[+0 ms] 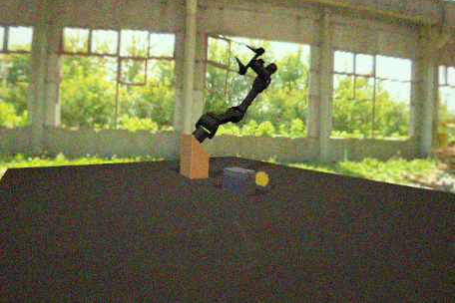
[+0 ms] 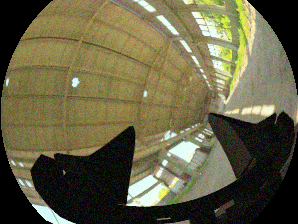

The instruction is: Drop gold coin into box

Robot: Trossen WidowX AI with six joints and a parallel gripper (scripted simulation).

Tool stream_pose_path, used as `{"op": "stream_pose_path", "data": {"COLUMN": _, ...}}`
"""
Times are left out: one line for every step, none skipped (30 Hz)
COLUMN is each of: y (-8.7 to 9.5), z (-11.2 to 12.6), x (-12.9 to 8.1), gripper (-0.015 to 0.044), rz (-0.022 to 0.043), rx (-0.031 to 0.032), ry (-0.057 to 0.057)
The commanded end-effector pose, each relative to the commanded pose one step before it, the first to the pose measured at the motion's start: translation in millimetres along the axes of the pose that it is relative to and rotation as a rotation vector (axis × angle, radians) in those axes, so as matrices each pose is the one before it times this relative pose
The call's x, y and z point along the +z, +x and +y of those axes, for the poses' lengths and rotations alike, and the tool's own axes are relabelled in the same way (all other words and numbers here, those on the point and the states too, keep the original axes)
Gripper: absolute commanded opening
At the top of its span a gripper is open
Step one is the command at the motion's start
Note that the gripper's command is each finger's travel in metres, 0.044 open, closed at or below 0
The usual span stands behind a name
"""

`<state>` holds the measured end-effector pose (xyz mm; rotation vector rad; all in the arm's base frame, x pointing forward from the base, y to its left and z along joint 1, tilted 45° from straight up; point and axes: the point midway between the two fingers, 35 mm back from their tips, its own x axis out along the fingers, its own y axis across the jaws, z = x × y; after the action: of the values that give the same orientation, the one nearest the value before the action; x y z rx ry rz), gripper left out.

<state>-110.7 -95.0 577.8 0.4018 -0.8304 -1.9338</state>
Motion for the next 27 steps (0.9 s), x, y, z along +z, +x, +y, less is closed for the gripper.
{"op": "stream_pose_path", "data": {"y": 0.51, "z": 1.89, "x": -2.06, "gripper": 0.0374, "rz": 0.0055, "rx": 0.00586, "ry": -0.0073}}
{"op": "stream_pose_path", "data": {"y": 1.5, "z": 5.66, "x": -6.2, "gripper": 0.0347, "rz": 0.0165, "rx": 0.01762, "ry": -0.0217}}
{"op": "stream_pose_path", "data": {"y": 2.48, "z": 9.43, "x": -10.3, "gripper": 0.0321, "rz": 0.0275, "rx": 0.02954, "ry": -0.036}}
{"op": "stream_pose_path", "data": {"y": 3.08, "z": 11.43, "x": -12.29, "gripper": 0.0295, "rz": 0.03315, "rx": 0.03592, "ry": -0.0432}}
{"op": "stream_pose_path", "data": {"y": 3.25, "z": 11.53, "x": -12.09, "gripper": 0.0269, "rz": 0.03311, "rx": 0.03624, "ry": -0.0428}}
{"op": "stream_pose_path", "data": {"y": 3.43, "z": 11.63, "x": -11.88, "gripper": 0.0242, "rz": 0.03306, "rx": 0.03656, "ry": -0.0425}}
{"op": "stream_pose_path", "data": {"y": 3.6, "z": 11.71, "x": -11.67, "gripper": 0.0216, "rz": 0.033, "rx": 0.03689, "ry": -0.0422}}
{"op": "stream_pose_path", "data": {"y": 3.77, "z": 11.79, "x": -11.46, "gripper": 0.019, "rz": 0.03293, "rx": 0.03721, "ry": -0.0419}}
{"op": "stream_pose_path", "data": {"y": 3.93, "z": 11.87, "x": -11.25, "gripper": 0.0164, "rz": 0.03284, "rx": 0.03753, "ry": -0.0416}}
{"op": "stream_pose_path", "data": {"y": 3.96, "z": 11.49, "x": -10.62, "gripper": 0.0161, "rz": 0.03153, "rx": 0.03644, "ry": -0.0397}}
{"op": "stream_pose_path", "data": {"y": 4.41, "z": 12.38, "x": -11.47, "gripper": 0.0161, "rz": 0.03458, "rx": 0.03968, "ry": -0.0409}}
{"op": "stream_pose_path", "data": {"y": 4.63, "z": 12.48, "x": -11.34, "gripper": 0.0161, "rz": 0.03482, "rx": 0.04018, "ry": -0.0408}}
{"op": "stream_pose_path", "data": {"y": 4.81, "z": 12.5, "x": -11.14, "gripper": 0.0161, "rz": 0.03483, "rx": 0.04043, "ry": -0.0403}}
{"op": "stream_pose_path", "data": {"y": 5.0, "z": 12.5, "x": -10.93, "gripper": 0.0161, "rz": 0.03484, "rx": 0.04067, "ry": -0.0399}}
{"op": "stream_pose_path", "data": {"y": 5.18, "z": 12.5, "x": -10.73, "gripper": 0.0161, "rz": 0.03483, "rx": 0.04092, "ry": -0.0394}}
{"op": "stream_pose_path", "data": {"y": 5.36, "z": 12.49, "x": -10.52, "gripper": 0.0161, "rz": 0.03481, "rx": 0.04116, "ry": -0.039}}
{"op": "stream_pose_path", "data": {"y": 5.54, "z": 12.47, "x": -10.32, "gripper": 0.0161, "rz": 0.03479, "rx": 0.0414, "ry": -0.0385}}
{"op": "stream_pose_path", "data": {"y": 5.71, "z": 12.44, "x": -10.12, "gripper": 0.0161, "rz": 0.03476, "rx": 0.04163, "ry": -0.038}}
{"op": "stream_pose_path", "data": {"y": 5.89, "z": 12.4, "x": -9.92, "gripper": 0.0161, "rz": 0.03473, "rx": 0.04187, "ry": -0.0375}}
{"op": "stream_pose_path", "data": {"y": 6.05, "z": 12.35, "x": -9.72, "gripper": 0.0161, "rz": 0.03468, "rx": 0.04209, "ry": -0.037}}
{"op": "stream_pose_path", "data": {"y": 6.5, "z": 12.88, "x": -9.99, "gripper": 0.0161, "rz": 0.03629, "rx": 0.04436, "ry": -0.0382}}
{"op": "stream_pose_path", "data": {"y": 6.72, "z": 12.88, "x": -9.84, "gripper": 0.0161, "rz": 0.03646, "rx": 0.04488, "ry": -0.0378}}
{"op": "stream_pose_path", "data": {"y": 6.9, "z": 12.79, "x": -9.63, "gripper": 0.0161, "rz": 0.03639, "rx": 0.04512, "ry": -0.0372}}
{"op": "stream_pose_path", "data": {"y": 7.07, "z": 12.7, "x": -9.41, "gripper": 0.0161, "rz": 0.03631, "rx": 0.04536, "ry": -0.0365}}
{"op": "stream_pose_path", "data": {"y": 7.24, "z": 12.59, "x": -9.21, "gripper": 0.0161, "rz": 0.03622, "rx": 0.04559, "ry": -0.0358}}
{"op": "stream_pose_path", "data": {"y": 7.4, "z": 12.46, "x": -9.0, "gripper": 0.0161, "rz": 0.03612, "rx": 0.04582, "ry": -0.0351}}
{"op": "stream_pose_path", "data": {"y": 7.56, "z": 12.33, "x": -8.81, "gripper": 0.0161, "rz": 0.03601, "rx": 0.04604, "ry": -0.0344}}
